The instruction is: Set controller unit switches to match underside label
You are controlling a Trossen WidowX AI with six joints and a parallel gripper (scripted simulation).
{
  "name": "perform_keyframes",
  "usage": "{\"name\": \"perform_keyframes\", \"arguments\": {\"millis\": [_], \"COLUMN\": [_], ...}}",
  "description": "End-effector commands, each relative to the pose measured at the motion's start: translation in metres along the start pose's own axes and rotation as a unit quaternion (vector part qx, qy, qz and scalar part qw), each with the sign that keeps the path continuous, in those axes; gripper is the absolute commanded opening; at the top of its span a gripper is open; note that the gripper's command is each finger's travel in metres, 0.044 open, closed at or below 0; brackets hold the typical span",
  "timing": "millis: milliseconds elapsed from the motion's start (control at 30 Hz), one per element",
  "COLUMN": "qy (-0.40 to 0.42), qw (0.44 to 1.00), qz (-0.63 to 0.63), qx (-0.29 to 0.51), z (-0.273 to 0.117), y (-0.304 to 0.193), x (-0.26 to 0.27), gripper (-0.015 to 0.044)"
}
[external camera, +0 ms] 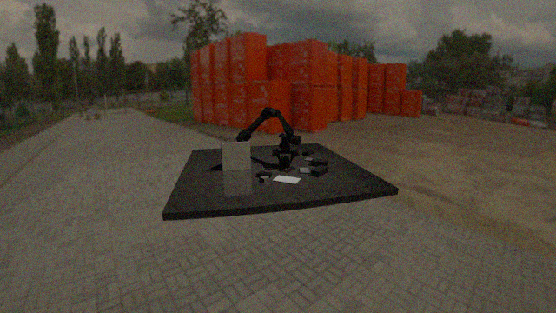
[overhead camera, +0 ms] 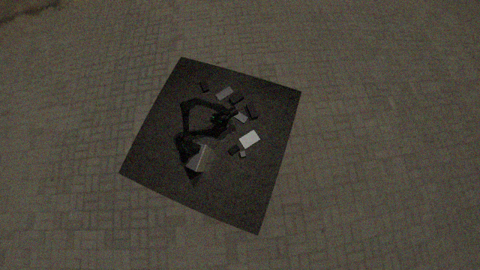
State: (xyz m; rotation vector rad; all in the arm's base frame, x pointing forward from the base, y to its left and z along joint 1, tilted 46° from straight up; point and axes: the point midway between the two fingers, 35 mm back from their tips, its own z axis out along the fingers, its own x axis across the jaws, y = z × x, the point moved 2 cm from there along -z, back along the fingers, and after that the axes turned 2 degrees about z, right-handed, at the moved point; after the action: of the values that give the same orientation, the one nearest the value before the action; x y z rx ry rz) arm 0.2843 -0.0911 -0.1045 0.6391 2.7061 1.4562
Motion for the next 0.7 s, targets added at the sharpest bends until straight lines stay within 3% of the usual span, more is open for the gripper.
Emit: {"name": "perform_keyframes", "arguments": {"millis": [0,667], "qy": [-0.001,-0.001], "qw": [1.000,1.000], "qz": [0.001,0.001], "qx": [-0.002,0.006], "z": [0.001,-0.012], "y": [0.000,0.009], "x": [0.000,0.000], "gripper": [0.0326,0.0336]}}
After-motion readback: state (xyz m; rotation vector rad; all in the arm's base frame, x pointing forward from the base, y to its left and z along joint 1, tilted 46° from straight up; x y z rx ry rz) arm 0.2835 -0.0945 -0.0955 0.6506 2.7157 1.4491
